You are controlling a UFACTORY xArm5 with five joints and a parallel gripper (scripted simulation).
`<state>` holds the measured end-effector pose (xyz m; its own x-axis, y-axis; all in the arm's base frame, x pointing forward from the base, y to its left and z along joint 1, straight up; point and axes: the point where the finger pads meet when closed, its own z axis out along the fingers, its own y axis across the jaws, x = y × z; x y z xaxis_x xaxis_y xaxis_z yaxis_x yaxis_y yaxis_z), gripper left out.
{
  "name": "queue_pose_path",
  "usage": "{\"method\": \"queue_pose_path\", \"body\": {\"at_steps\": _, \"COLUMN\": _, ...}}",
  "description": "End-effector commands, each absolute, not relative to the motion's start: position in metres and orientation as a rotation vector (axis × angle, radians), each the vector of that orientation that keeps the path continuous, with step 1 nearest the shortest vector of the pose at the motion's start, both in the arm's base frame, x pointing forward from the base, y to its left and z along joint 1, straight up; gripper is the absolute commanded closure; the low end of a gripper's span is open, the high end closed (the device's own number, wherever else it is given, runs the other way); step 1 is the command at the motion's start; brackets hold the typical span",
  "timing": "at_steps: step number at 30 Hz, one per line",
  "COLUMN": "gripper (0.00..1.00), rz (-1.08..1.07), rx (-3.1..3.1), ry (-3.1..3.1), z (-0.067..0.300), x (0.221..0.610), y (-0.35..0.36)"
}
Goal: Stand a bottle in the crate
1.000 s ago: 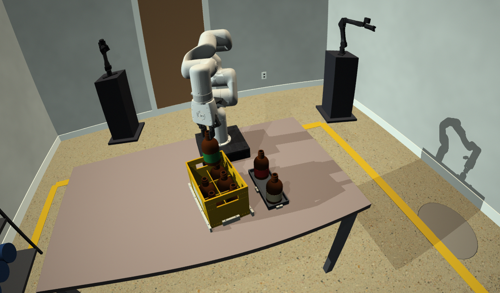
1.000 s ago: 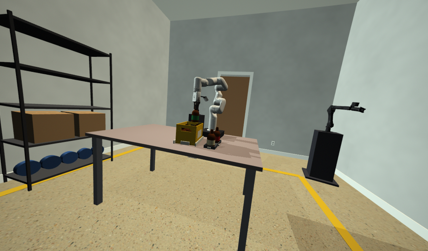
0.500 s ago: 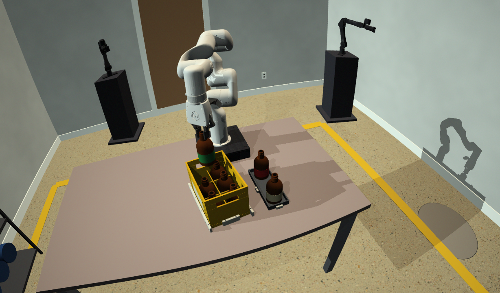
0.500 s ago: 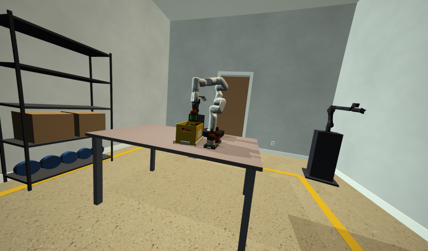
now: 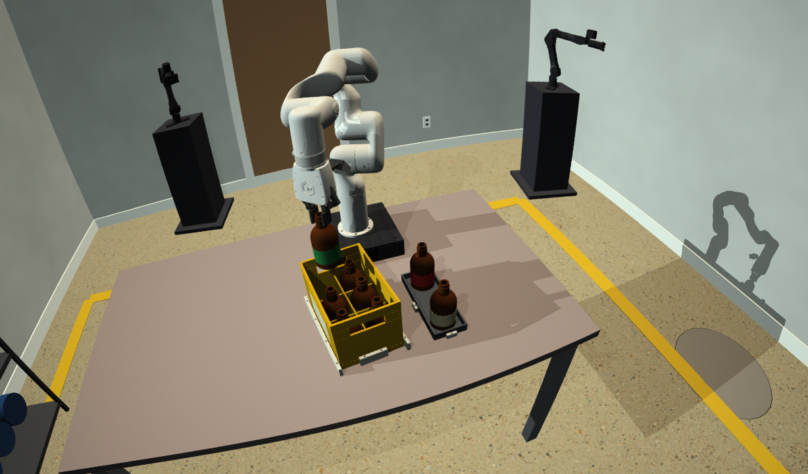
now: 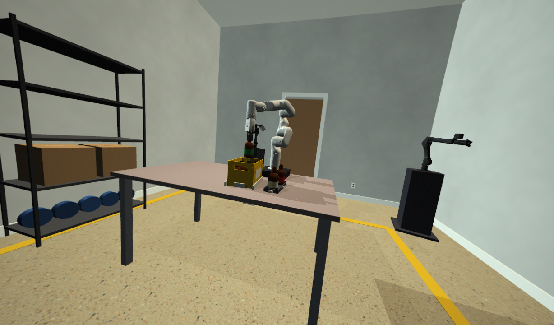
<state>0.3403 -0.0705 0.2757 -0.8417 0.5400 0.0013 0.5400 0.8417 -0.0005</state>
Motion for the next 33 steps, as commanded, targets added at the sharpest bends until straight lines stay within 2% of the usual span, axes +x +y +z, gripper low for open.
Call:
{"method": "queue_pose_path", "body": {"at_steps": 1, "gripper": 1.0, "rz": 0.0, "rx": -0.885, "ry": -3.017, "z": 0.277, "x": 0.341, "y": -0.075}}
{"method": "queue_pose_path", "body": {"at_steps": 33, "gripper": 1.0, "rz": 0.0, "rx": -0.885, "ry": -3.017, "z": 0.277, "x": 0.34, "y": -0.095}}
